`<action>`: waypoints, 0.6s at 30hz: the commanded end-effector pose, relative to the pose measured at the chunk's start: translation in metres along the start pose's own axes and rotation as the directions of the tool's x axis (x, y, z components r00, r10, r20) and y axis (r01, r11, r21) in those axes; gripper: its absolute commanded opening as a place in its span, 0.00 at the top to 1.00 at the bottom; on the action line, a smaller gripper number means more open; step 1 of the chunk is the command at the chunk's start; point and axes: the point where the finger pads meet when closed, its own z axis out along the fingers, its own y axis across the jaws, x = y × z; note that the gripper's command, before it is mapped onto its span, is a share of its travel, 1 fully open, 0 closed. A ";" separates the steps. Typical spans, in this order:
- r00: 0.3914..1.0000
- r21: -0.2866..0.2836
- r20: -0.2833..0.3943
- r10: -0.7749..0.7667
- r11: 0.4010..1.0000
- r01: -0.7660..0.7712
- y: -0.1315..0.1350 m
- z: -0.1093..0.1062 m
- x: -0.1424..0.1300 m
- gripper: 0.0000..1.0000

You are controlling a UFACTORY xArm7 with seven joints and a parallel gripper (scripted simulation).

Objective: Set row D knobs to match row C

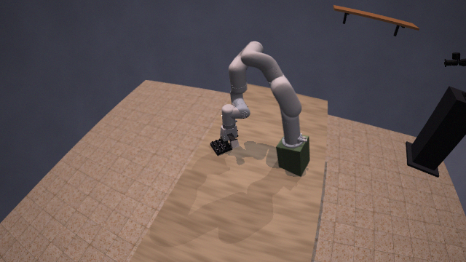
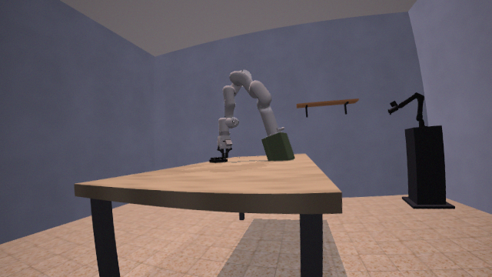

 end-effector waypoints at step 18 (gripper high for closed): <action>1.000 -0.003 0.001 0.000 1.000 0.000 0.001 -0.008 -0.001 0.81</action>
